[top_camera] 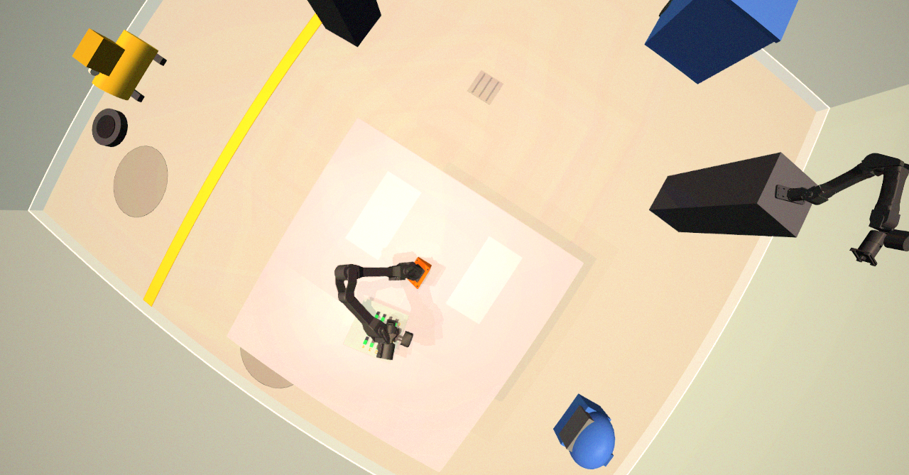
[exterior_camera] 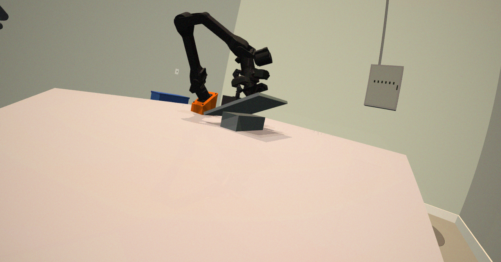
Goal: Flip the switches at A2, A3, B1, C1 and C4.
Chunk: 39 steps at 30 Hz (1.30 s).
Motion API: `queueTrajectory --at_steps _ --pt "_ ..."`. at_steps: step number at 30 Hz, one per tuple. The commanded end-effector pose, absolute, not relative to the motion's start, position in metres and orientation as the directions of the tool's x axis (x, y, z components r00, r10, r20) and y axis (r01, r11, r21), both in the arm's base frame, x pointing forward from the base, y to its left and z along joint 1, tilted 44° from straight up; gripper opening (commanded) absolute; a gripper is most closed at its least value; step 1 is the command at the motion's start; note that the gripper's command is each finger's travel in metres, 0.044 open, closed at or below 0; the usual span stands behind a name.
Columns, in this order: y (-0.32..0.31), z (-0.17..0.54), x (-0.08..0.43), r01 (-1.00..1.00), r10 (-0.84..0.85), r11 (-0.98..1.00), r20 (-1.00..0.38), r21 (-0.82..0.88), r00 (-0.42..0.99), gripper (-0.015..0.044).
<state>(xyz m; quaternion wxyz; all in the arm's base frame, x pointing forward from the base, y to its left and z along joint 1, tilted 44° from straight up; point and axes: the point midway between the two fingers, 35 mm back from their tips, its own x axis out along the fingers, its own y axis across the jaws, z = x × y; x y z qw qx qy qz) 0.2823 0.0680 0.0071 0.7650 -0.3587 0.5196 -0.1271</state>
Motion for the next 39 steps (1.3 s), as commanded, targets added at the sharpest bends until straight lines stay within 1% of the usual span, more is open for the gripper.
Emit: queueTrajectory --at_steps 1,12,14,18,24,26,33,39 --pt "0.067 0.006 0.282 -0.184 -0.566 0.709 -0.706 -0.68 0.426 0.0" --pt "0.067 0.005 0.283 -0.184 -0.566 0.709 -0.706 -0.68 0.426 0.0" --pt "0.074 0.013 0.279 -0.18 -0.565 0.711 -0.705 -0.68 0.429 0.0" --pt "0.102 0.048 0.254 -0.187 -0.555 0.71 -0.703 -0.679 0.445 0.0" --pt "0.103 0.05 0.253 -0.187 -0.554 0.71 -0.703 -0.679 0.446 0.0" --pt "0.096 0.056 0.254 -0.188 -0.553 0.711 -0.704 -0.678 0.445 0.0" --pt "0.031 0.107 0.254 -0.188 -0.558 0.707 -0.7 -0.682 0.446 0.0" --pt "0.029 0.109 0.254 -0.187 -0.558 0.706 -0.7 -0.683 0.446 0.0"
